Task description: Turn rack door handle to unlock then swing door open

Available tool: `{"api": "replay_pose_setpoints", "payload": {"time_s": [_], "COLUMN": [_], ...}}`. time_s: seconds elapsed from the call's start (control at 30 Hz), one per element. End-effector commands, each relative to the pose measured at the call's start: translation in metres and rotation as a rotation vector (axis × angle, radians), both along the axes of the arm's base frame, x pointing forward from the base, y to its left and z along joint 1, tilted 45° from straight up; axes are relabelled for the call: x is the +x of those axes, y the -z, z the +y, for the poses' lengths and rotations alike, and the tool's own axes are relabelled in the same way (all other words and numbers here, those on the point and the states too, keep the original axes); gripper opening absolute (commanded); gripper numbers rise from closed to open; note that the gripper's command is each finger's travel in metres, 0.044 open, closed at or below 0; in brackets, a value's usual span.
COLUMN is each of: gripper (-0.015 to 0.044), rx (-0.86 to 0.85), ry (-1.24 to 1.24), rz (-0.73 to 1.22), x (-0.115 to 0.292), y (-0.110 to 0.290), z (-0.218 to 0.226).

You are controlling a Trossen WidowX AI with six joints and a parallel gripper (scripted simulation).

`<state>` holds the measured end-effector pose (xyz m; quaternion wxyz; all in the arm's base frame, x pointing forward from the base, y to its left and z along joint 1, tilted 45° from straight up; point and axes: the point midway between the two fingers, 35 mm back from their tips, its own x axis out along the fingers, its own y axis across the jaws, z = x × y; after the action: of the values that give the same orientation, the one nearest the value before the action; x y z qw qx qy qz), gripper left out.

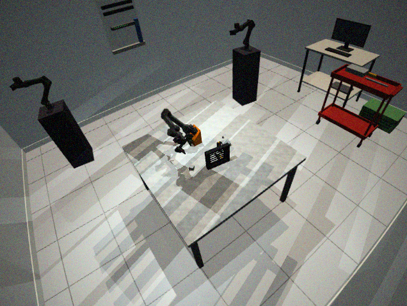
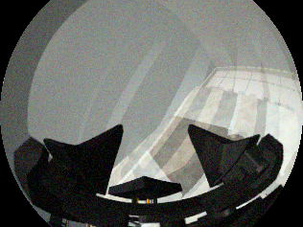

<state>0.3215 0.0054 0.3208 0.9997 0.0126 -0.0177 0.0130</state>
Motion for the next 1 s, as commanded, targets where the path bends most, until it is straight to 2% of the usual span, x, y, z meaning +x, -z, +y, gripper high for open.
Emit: {"api": "replay_pose_setpoints", "payload": {"time_s": [0.0,0.1,0.13,0.97], "gripper": [0.0374,0.0295,0.0289,0.0289], "rx": [0.001,0.019,0.028,0.170], "ry": [-0.001,-0.015,-0.022,0.020], "rz": [0.002,0.035,0.052,0.612], "x": [0.000,0.004,0.007,0.054], "y": [0.000,0.006,0.010,0.106], "z": [0.000,0.006,0.009,0.073]}}
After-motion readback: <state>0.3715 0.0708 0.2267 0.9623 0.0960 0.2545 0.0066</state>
